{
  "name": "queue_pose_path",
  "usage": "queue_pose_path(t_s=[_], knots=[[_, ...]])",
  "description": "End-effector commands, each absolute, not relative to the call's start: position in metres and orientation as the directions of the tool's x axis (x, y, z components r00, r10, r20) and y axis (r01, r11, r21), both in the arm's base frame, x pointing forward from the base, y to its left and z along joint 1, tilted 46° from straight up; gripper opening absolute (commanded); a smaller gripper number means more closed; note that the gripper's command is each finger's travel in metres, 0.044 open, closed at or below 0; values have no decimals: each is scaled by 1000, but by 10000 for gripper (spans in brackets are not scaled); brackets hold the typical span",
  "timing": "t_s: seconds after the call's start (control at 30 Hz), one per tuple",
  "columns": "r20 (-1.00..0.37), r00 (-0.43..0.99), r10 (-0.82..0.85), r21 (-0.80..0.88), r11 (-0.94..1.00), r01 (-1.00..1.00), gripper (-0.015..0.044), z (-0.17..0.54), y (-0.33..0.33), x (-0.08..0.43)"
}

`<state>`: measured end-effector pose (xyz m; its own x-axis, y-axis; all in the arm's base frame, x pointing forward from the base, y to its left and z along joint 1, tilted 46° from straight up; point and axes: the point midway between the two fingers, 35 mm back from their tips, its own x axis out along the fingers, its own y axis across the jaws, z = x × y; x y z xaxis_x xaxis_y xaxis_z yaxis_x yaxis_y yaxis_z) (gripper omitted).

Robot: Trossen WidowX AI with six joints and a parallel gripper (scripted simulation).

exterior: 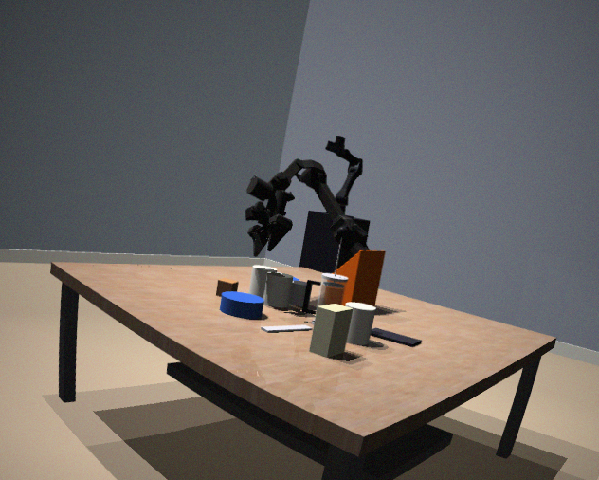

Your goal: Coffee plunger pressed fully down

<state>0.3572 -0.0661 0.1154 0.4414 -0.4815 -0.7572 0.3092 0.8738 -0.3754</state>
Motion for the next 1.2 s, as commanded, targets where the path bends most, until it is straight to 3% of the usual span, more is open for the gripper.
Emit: queue_pose_path(t_s=[0.0,0.23,0.57,1.17], knots=[[-729,521,-445,-446,885,131,440,101,0,360],[-669,664,-336,-535,837,-116,440,86,104,340],[-562,818,-120,-659,662,-356,440,70,220,272],[-554,826,-104,-667,648,-367,440,27,184,272]])
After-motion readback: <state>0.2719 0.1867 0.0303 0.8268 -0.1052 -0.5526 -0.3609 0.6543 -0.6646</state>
